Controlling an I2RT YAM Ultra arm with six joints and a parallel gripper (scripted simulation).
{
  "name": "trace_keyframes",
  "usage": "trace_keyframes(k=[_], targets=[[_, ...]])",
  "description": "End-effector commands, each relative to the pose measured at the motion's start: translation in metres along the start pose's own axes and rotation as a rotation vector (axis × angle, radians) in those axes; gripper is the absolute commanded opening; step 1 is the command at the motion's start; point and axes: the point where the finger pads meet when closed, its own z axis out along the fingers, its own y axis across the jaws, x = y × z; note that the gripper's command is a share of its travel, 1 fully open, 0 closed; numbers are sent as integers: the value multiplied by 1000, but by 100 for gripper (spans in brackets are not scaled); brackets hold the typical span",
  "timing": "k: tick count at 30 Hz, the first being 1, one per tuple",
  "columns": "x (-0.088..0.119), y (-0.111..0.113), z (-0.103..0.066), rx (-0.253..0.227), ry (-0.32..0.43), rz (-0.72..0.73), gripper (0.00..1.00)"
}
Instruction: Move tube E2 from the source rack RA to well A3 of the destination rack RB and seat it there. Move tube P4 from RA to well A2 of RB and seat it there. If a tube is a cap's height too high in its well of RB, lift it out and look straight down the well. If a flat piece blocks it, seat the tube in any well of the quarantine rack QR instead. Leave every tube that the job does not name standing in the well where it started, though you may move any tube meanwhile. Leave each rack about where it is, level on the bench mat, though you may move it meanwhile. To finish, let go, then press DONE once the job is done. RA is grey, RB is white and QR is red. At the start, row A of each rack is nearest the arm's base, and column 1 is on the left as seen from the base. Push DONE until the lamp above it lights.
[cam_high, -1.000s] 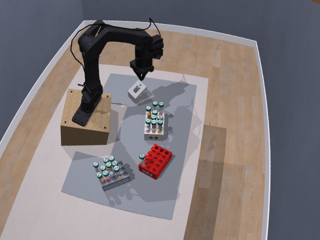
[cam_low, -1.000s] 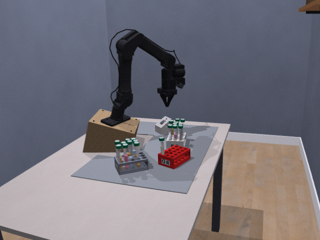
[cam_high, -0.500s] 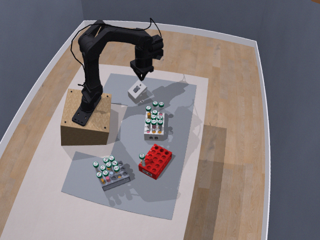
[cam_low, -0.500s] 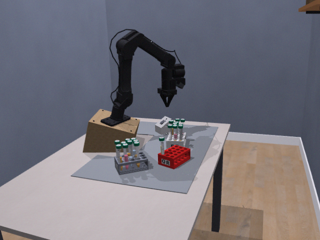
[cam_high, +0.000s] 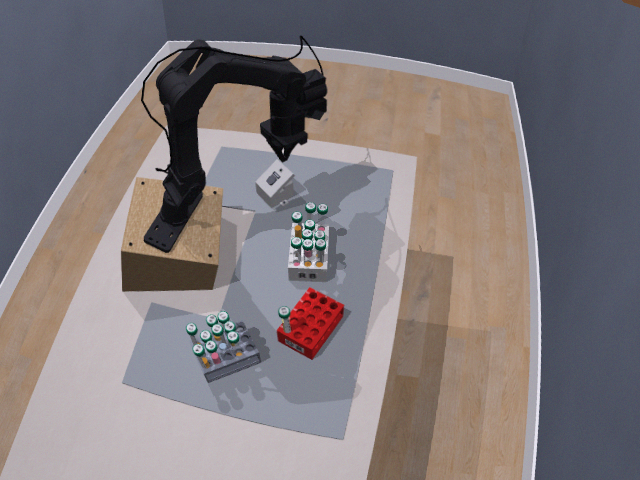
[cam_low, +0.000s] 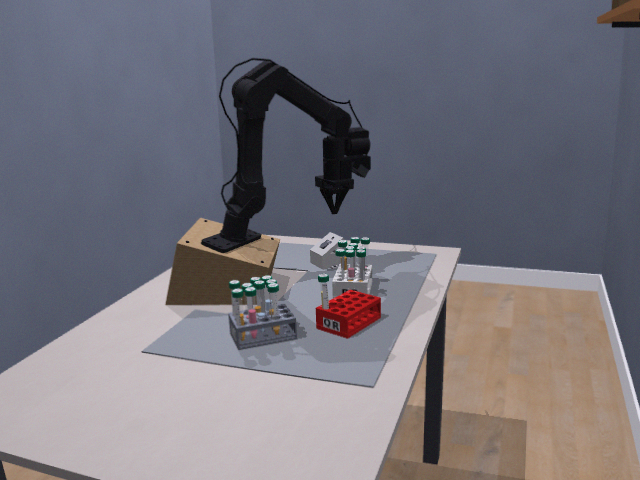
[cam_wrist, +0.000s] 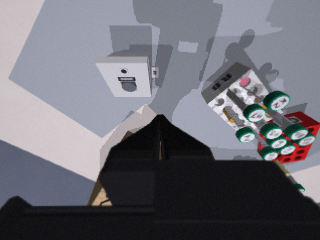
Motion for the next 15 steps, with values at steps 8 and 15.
trace_keyframes(k=[8, 15], targets=[[-11, 20, -7, 9, -19, 0, 0], [-12, 41, -6, 8, -19, 0, 0]])
